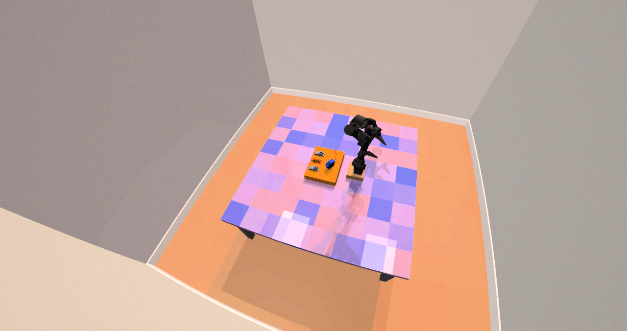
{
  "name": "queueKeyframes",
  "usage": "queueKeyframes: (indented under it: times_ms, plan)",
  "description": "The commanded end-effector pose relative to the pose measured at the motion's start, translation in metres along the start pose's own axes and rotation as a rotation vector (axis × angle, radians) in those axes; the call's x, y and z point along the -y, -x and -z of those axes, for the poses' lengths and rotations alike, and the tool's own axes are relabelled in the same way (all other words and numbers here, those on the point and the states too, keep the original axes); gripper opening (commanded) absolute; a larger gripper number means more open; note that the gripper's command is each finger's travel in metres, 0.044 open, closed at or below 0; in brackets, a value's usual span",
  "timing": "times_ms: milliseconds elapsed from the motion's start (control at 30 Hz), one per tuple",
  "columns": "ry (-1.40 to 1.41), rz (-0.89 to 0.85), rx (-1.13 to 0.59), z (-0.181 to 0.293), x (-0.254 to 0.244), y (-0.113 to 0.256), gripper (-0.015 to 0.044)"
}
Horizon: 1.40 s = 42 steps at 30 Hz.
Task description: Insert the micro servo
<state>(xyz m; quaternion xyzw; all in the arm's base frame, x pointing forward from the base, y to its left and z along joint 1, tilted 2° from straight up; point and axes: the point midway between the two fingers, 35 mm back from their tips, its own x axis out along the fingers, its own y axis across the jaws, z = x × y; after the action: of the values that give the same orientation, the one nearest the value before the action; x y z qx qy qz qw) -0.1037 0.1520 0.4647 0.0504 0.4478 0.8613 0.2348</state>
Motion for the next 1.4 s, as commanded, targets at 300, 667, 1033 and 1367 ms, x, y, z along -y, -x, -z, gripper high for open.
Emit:
queueKeyframes:
  times_ms: [300, 667, 1033, 1367]
  plan:
    - [-0.173, 0.128, 0.071, -0.013, 0.035, 0.006, 0.0440]
    - [-0.469, 0.308, 0.210, -0.027, 0.090, 0.025, 0.0440]
    - [-0.753, 0.463, 0.378, -0.031, 0.142, 0.053, 0.0440]
    - [-1.022, 0.578, 0.555, -0.027, 0.184, 0.085, 0.0440]
